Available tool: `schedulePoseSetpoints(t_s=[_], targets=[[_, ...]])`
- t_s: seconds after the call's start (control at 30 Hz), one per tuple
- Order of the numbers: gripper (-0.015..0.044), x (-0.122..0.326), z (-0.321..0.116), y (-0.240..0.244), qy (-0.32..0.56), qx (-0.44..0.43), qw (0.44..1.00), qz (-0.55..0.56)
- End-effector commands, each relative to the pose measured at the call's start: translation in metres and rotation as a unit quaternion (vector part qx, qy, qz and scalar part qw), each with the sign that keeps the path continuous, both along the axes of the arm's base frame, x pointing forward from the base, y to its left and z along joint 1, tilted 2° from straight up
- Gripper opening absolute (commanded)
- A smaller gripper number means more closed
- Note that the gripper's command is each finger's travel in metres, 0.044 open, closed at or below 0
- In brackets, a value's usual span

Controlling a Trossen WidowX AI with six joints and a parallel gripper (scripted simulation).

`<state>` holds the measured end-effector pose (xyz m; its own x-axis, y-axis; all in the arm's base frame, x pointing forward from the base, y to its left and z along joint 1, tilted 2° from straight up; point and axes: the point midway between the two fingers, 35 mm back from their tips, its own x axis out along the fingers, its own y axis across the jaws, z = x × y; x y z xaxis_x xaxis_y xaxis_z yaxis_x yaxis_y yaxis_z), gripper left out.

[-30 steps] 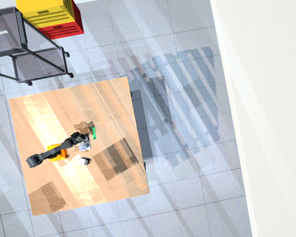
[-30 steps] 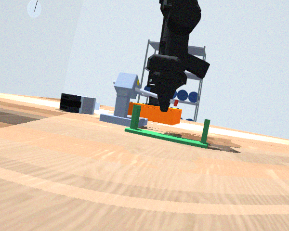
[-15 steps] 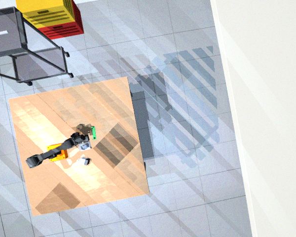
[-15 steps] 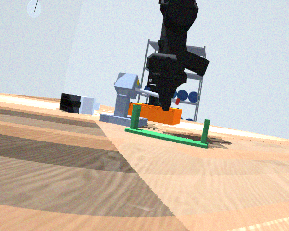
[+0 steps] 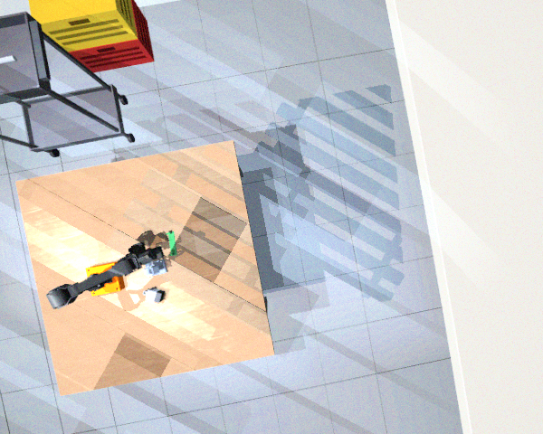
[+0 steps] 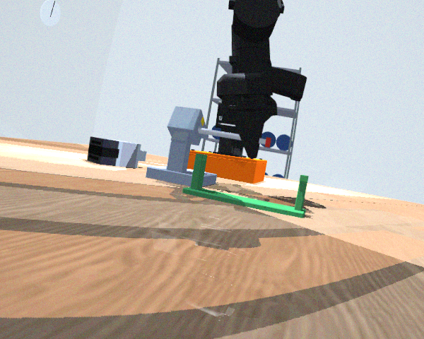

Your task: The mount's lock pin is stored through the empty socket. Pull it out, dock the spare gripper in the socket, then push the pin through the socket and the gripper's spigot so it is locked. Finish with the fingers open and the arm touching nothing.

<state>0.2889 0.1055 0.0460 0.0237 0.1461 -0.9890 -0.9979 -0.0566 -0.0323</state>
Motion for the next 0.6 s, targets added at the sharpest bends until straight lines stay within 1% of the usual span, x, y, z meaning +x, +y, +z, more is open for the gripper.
schedulePoseSetpoints(t_s=[0.0, 0.57], targets=[[0.0, 0.0, 0.002, 0.004, 0.001, 0.005, 1.0, 0.0], [0.0, -0.001, 0.004, 0.016, -0.001, 0.004, 1.0, 0.001]])
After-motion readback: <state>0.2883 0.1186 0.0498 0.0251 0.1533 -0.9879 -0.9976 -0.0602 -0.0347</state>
